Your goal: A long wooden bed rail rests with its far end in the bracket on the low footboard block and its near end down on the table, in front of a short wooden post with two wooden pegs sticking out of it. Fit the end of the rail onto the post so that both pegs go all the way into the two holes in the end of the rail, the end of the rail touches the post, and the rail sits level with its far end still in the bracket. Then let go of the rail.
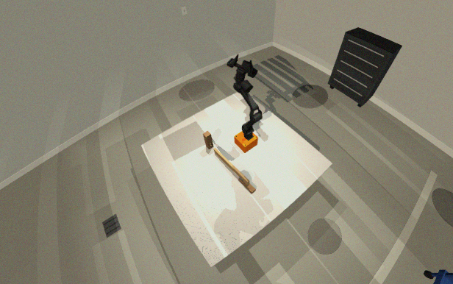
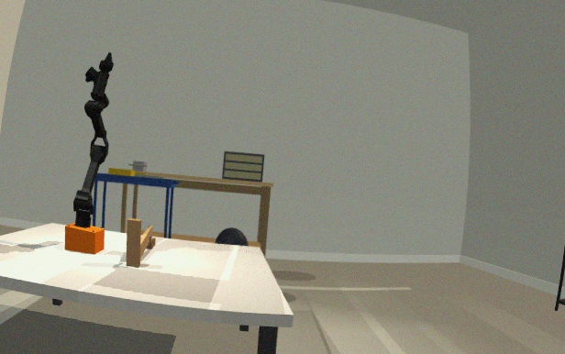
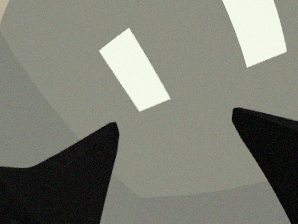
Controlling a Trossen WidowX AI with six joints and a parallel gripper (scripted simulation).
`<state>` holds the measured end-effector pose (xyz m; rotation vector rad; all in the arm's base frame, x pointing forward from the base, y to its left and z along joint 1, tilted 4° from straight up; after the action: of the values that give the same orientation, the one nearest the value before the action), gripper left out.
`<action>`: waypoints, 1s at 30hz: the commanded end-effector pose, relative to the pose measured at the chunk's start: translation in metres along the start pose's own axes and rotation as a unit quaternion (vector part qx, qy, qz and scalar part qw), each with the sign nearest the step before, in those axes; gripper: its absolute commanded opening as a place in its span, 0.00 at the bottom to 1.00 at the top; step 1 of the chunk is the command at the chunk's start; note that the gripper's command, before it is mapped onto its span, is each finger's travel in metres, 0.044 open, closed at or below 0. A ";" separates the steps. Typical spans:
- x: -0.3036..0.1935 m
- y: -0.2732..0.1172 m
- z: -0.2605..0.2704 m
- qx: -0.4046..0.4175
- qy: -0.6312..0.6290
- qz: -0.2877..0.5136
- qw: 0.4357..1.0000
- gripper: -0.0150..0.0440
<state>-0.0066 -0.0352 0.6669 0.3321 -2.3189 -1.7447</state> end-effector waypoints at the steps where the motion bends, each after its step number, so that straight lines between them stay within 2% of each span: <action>1: 0.001 -0.001 -0.002 -0.004 -0.002 -0.002 1.000 0.98; 2: 0.002 -0.002 -0.007 -0.014 -0.010 -0.007 1.000 1.00; 9: 0.008 -0.036 -0.083 -0.173 -0.103 -0.037 0.979 1.00; 18: -0.018 -0.080 -0.142 -0.309 -0.168 0.019 0.936 1.00; 23: -0.042 -0.113 -0.175 -0.387 -0.202 0.082 0.896 1.00; 30: -0.103 -0.177 -0.213 -0.475 -0.237 0.241 0.813 1.00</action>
<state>0.1309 -0.2301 0.5800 -0.6585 -1.3764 -2.6081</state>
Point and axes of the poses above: the point midway between the two fingers, 35 mm back from their tips, its own y axis out along the fingers, its own z axis across the jaws, x = y × z, the point moved 6 cm from there along -y, back along the fingers, and after that the axes turned 4 degrees about -y, right-handed, at the moved point
